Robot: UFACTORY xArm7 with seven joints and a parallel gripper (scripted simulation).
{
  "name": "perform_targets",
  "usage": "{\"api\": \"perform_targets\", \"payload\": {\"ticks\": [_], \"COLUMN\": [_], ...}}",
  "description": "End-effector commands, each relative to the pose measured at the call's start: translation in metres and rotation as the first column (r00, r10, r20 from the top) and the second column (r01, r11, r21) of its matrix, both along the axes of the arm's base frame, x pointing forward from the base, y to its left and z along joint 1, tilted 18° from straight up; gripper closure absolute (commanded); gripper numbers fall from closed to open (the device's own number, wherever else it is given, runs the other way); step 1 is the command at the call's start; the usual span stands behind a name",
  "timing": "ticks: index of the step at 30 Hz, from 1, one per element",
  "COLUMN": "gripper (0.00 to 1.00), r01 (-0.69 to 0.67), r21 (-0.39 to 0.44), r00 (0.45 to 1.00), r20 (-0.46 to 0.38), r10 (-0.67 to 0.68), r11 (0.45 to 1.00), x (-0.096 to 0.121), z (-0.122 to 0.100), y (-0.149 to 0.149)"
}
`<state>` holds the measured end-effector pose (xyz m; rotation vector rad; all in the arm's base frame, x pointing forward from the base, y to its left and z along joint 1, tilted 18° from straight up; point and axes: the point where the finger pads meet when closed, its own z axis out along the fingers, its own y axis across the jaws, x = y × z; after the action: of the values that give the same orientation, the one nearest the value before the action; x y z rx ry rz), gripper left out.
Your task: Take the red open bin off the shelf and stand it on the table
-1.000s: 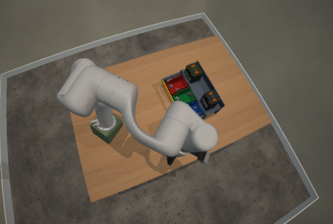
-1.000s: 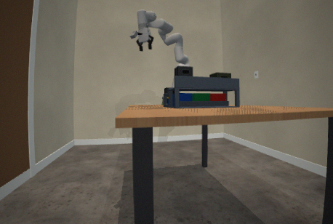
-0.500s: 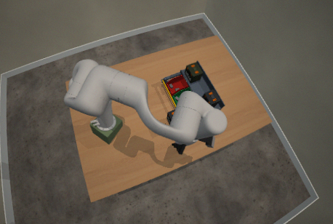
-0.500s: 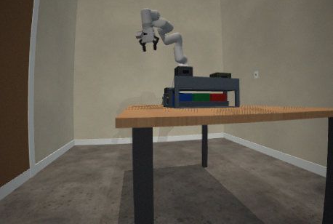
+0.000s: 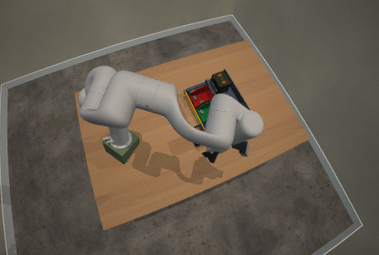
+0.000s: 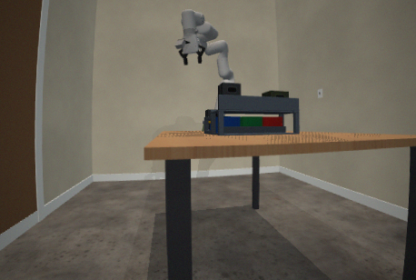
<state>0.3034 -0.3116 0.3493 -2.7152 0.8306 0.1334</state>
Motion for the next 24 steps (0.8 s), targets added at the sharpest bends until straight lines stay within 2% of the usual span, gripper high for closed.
{"api": "perform_targets", "payload": {"ticks": [1,6,18,23,24], "gripper": [0.0,0.0,0.0,0.0,0.0], "r01": [-0.001,-0.188,-0.188,-0.369,-0.369], "r21": [-0.002,-0.003,-0.003,-0.003,-0.003], "r00": [1.0,0.982,0.982,0.93,0.93], "r20": [0.002,0.002,0.002,0.002,0.002], "r10": [0.001,0.188,0.188,0.369,0.369], "r11": [1.0,0.982,0.982,0.93,0.93], "x": [0.001,0.035,0.035,0.064,0.064], "z": [0.001,0.001,0.001,0.001,0.001], "y": [0.0,0.042,0.042,0.087,0.087]}}
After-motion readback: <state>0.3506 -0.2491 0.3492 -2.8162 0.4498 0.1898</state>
